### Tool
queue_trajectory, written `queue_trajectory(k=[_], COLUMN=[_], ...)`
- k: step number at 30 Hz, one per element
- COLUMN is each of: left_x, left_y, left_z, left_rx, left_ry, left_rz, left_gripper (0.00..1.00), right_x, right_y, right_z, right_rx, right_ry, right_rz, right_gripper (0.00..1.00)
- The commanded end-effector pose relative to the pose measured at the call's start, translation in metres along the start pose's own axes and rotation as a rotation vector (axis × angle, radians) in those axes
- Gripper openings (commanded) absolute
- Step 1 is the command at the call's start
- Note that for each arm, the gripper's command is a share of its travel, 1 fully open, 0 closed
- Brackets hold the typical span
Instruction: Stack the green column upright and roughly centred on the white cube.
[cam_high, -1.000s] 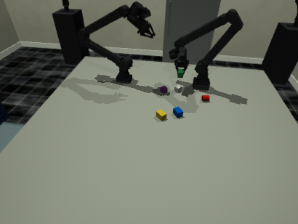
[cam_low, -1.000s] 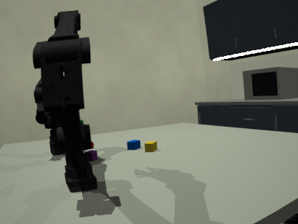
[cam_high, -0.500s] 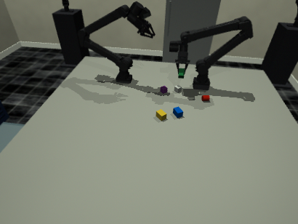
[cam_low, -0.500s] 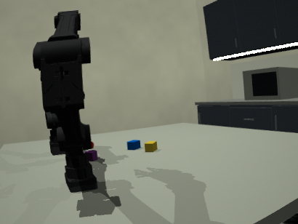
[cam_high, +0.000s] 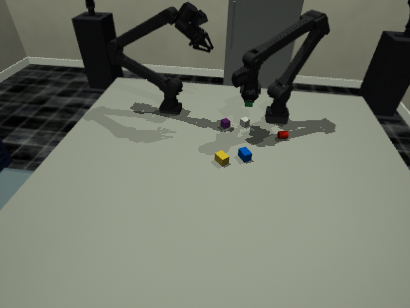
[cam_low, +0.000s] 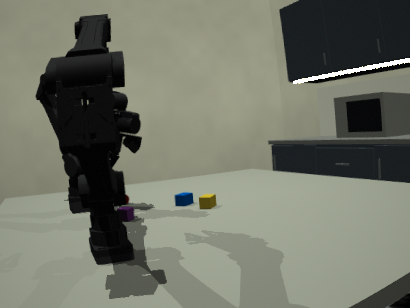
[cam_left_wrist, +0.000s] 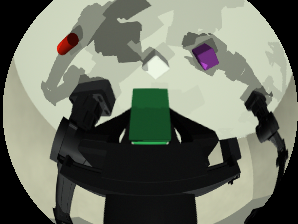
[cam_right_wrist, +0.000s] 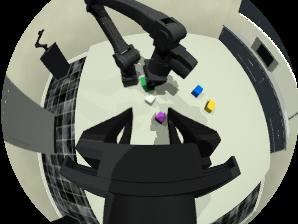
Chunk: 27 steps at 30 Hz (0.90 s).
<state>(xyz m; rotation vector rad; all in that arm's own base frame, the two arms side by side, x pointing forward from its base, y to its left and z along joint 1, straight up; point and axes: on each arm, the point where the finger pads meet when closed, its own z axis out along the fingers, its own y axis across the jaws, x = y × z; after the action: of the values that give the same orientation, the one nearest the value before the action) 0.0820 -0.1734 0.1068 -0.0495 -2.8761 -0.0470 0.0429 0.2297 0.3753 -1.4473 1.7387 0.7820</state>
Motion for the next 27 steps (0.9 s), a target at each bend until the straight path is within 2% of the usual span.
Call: queue_trajectory(k=[1, 5, 9, 21, 24, 25, 27], left_x=[-0.006, -0.006, -0.006, -0.003, -0.007, -0.002, -0.004], left_y=[-0.009, -0.010, -0.011, -0.013, -0.020, -0.014, -0.014], left_z=[-0.019, -0.019, -0.019, -0.020, -0.028, -0.020, -0.020], left_rx=[0.011, 0.023, 0.026, 0.029, 0.020, 0.005, 0.021], left_ry=[0.083, 0.210, 0.265, 0.258, 0.266, 0.282, 0.265], left_rz=[0.083, 0.056, 0.019, 0.023, 0.025, 0.019, 0.025], left_gripper=[0.35, 0.35, 0.35, 0.35, 0.35, 0.35, 0.35], right_x=[-0.019, -0.019, -0.019, -0.019, -0.019, -0.019, -0.019], right_y=[0.001, 0.001, 0.001, 0.001, 0.001, 0.001, 0.001], right_z=[-0.014, -0.014, -0.014, -0.014, -0.014, -0.014, -0.014], right_rx=[-0.001, -0.001, -0.001, -0.001, -0.001, -0.001, -0.001], right_ry=[-0.042, -0.042, -0.042, -0.042, -0.042, -0.042, -0.042], right_rz=[-0.001, -0.001, -0.001, -0.001, -0.001, -0.001, -0.001], right_gripper=[0.46, 0.46, 0.46, 0.46, 0.46, 0.46, 0.46])
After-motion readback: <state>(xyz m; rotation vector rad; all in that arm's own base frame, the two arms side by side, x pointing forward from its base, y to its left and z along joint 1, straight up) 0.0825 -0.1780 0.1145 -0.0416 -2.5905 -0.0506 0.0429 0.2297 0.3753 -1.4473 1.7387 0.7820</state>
